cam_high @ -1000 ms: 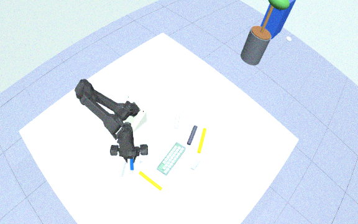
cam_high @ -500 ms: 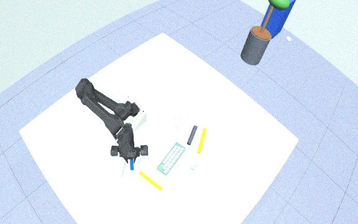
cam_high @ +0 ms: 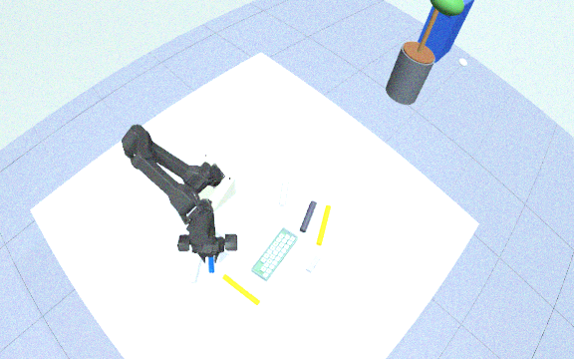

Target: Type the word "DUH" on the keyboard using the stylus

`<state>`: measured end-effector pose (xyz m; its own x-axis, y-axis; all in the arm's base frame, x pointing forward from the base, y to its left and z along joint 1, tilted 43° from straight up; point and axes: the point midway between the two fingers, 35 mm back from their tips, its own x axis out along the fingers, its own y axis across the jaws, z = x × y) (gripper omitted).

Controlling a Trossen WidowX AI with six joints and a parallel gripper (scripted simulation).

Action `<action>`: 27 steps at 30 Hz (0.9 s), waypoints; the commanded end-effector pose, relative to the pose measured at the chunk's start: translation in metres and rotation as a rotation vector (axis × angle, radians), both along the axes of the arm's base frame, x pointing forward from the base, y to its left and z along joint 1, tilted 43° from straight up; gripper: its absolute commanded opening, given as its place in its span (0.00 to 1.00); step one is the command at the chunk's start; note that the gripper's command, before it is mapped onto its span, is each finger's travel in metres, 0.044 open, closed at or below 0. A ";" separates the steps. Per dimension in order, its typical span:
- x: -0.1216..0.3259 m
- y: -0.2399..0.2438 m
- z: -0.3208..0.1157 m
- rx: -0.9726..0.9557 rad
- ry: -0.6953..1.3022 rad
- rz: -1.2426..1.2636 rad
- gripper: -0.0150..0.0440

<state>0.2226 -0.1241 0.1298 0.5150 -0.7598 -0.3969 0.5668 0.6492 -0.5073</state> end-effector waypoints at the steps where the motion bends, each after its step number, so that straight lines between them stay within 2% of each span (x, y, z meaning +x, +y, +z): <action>1: 0.000 -0.002 -0.004 0.001 0.006 0.004 0.51; 27: 0.002 -0.015 -0.018 0.000 0.006 0.004 0.51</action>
